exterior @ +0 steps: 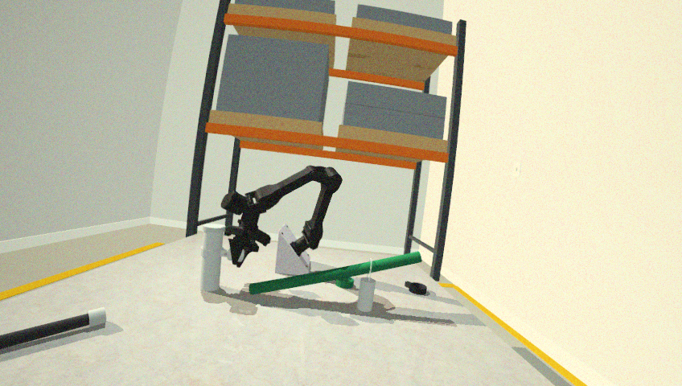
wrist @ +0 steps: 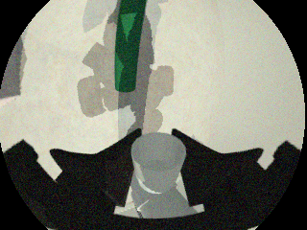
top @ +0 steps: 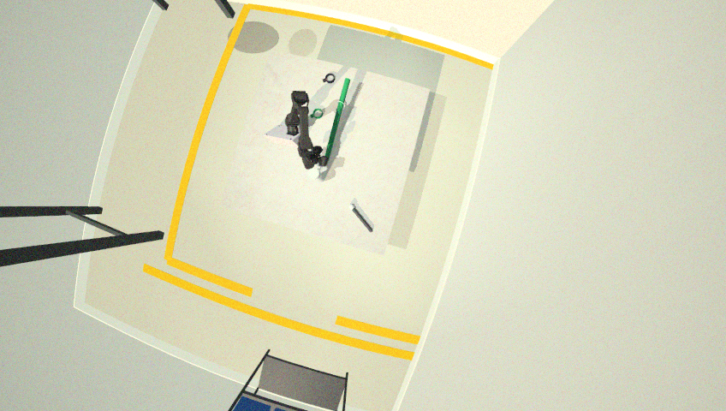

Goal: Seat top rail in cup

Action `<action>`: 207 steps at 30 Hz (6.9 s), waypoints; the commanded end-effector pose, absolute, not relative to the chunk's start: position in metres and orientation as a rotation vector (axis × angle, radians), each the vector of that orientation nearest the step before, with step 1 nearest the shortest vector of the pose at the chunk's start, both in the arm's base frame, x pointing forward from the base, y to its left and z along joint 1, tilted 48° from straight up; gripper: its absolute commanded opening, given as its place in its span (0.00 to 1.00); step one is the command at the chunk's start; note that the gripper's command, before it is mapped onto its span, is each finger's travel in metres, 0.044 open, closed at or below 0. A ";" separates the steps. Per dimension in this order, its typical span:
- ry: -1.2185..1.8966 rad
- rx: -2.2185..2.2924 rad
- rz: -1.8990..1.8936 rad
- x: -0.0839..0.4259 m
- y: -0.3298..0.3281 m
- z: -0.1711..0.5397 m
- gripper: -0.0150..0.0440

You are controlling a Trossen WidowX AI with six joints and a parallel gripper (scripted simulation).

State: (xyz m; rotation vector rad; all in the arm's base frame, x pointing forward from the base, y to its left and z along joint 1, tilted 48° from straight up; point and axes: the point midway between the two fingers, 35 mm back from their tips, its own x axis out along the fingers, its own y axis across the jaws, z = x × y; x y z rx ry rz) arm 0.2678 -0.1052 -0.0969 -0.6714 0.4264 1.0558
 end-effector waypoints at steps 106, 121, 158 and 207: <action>0.611 -0.559 1.551 0.272 0.000 0.037 1.00; 0.612 -0.560 1.550 0.271 0.018 0.020 1.00; 0.608 -0.558 1.551 0.267 0.053 -0.011 0.69; 0.799 -0.764 1.499 0.272 -0.007 0.027 0.25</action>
